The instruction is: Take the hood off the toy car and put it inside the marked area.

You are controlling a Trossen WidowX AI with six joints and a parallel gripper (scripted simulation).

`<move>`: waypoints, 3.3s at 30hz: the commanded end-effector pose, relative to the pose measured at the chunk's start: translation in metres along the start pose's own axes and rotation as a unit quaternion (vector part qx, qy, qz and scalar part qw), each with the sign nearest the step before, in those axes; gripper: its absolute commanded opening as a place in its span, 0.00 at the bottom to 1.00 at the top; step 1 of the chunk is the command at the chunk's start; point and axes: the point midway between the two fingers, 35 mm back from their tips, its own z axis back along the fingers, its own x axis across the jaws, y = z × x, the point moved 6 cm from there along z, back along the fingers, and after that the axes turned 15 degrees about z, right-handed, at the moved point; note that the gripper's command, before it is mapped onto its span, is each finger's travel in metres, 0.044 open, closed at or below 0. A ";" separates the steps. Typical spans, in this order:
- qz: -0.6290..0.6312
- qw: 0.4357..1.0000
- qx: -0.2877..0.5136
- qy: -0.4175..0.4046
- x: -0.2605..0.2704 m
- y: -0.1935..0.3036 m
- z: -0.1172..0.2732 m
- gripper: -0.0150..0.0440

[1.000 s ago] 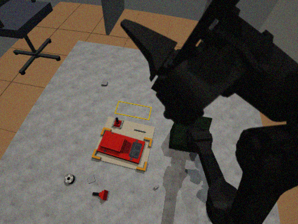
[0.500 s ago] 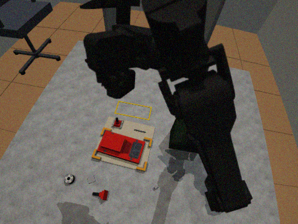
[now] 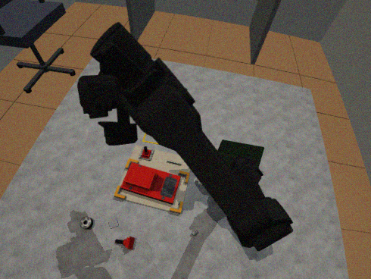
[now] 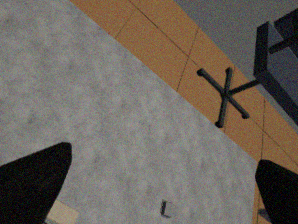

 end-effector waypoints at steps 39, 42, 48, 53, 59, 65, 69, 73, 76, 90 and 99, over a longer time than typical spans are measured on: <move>-0.280 0.848 0.335 -0.301 0.185 0.088 -0.160 1.00; -0.280 0.848 0.335 -0.301 0.186 0.088 -0.161 1.00; -0.280 0.848 0.335 -0.300 0.188 0.090 -0.163 1.00; -0.280 0.848 0.335 -0.300 0.190 0.091 -0.165 1.00; -0.280 0.848 0.335 -0.300 0.193 0.093 -0.168 1.00; -0.280 0.848 0.335 -0.300 0.195 0.095 -0.170 1.00; -0.280 0.848 0.335 -0.300 0.196 0.096 -0.172 1.00; -0.280 0.848 0.335 -0.300 0.198 0.097 -0.173 1.00; -0.280 0.848 0.335 -0.300 0.199 0.098 -0.174 1.00; -0.280 0.848 0.335 -0.301 0.205 0.102 -0.180 1.00; -0.280 0.848 0.335 -0.301 0.209 0.105 -0.183 1.00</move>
